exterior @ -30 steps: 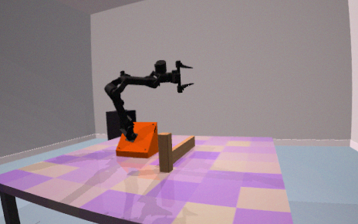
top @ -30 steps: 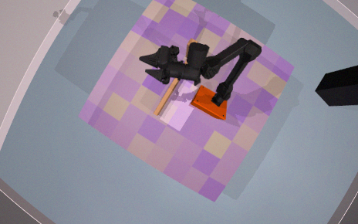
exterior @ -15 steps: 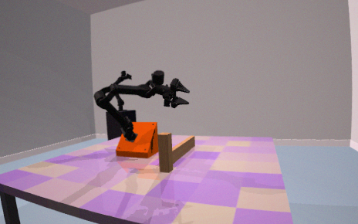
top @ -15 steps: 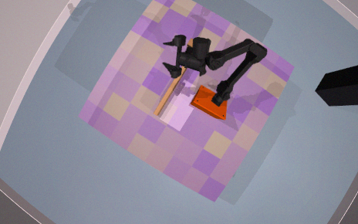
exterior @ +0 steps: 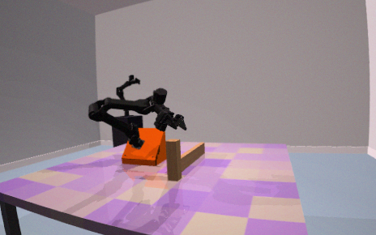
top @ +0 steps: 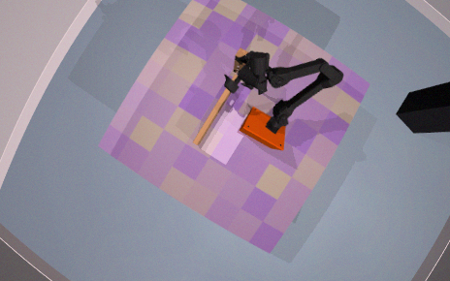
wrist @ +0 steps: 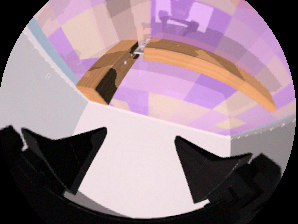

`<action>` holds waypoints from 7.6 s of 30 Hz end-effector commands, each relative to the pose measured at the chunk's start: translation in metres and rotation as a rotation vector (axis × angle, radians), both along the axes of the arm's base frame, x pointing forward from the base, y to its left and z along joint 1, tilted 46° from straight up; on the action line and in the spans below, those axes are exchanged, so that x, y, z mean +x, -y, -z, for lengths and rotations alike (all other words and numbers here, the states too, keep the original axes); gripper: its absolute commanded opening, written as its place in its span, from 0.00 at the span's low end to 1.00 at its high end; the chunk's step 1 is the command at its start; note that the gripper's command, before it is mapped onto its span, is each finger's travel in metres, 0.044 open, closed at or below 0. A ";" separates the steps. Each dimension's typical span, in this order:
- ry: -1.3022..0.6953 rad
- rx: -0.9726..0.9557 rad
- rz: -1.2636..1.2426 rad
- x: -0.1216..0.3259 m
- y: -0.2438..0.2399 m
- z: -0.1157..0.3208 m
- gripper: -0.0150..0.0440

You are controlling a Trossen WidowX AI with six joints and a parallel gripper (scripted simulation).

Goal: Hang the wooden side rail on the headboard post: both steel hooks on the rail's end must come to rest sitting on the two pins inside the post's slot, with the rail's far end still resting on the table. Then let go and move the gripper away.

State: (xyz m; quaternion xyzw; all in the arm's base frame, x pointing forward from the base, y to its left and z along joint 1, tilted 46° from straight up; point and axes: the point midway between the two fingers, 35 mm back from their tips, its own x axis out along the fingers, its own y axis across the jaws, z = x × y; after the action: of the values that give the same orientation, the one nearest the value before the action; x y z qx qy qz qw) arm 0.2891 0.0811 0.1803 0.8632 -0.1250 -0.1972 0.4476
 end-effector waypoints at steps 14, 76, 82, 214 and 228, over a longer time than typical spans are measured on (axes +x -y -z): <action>0.271 0.317 0.396 -0.044 0.090 0.014 1.00; -0.636 -1.275 0.087 -0.006 0.044 0.038 1.00; -0.823 -1.501 0.056 -0.005 0.045 0.045 1.00; -1.123 -2.762 -3.425 0.026 0.060 0.121 1.00; -1.125 -2.762 -3.424 0.031 0.076 0.136 1.00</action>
State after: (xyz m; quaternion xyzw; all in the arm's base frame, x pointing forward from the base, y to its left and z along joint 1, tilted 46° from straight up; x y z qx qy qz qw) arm 0.3201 0.0094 0.0487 0.7284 -0.5706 -0.2789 -0.2572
